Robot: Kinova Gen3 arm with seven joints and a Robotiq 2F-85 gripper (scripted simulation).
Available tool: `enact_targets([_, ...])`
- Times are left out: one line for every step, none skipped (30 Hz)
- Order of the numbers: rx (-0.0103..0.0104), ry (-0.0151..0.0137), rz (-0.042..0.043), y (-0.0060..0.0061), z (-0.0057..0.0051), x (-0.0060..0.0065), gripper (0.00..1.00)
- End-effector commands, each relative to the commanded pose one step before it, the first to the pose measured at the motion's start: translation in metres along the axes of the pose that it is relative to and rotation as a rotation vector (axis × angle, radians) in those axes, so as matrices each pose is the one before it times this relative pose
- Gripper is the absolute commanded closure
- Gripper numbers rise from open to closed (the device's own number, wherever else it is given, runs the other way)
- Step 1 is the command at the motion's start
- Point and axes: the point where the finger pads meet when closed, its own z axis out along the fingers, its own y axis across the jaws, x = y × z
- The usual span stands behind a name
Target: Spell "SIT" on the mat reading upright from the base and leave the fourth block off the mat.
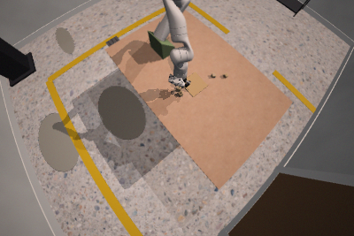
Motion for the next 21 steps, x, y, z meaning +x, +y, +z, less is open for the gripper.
enact_targets([-0.00177,-0.00469,-0.00118,-0.00005,0.00526,-0.00151,0.59])
enact_targets([0.0,0.0,0.0,-0.00001,0.00127,-0.00002,0.59])
enact_targets([0.0,0.0,0.0,-0.00001,0.00121,-0.00002,0.59])
enact_targets([0.0,0.0,0.0,-0.00001,0.00114,-0.00001,0.59])
enact_targets([0.0,0.0,0.0,-0.00001,0.00106,-0.00002,0.59])
enact_targets([0.0,0.0,0.0,0.0,0.00098,-0.00002,0.59])
enact_targets([0.0,0.0,0.0,0.0,0.0,0.0,0.59])
enact_targets([0.0,0.0,0.0,0.0,0.0,0.0,0.59])
enact_targets([0.0,0.0,0.0,0.0,0.0009,-0.00002,0.59])
enact_targets([0.0,0.0,0.0,-0.00001,0.00082,-0.00001,0.59])
enact_targets([0.0,0.0,0.0,-0.00001,0.00073,-0.00001,0.59])
enact_targets([0.0,0.0,0.0,0.0,0.00064,-0.00001,0.59])
enact_targets([0.0,0.0,0.0,0.0,0.00056,-0.00001,0.59])
enact_targets([0.0,0.0,0.0,0.0,0.00048,-0.00001,0.59])
enact_targets([0.0,0.0,0.0,0.0,0.0004,-0.00001,0.59])
enact_targets([0.0,0.0,0.0,0.0,0.00032,-0.00001,0.59])
enact_targets([0.0,0.0,0.0,0.0,0.00025,0.0,0.59])
enact_targets([0.0,0.0,0.0,0.0,0.00019,0.0,0.59])
enact_targets([0.0,0.0,0.0,0.0,0.00013,0.0,0.59])
enact_targets([0.0,0.0,0.0,0.0,0.00008,0.0,0.59])
enact_targets([0.0,0.0,0.0,0.0,0.00004,0.0,0.59])
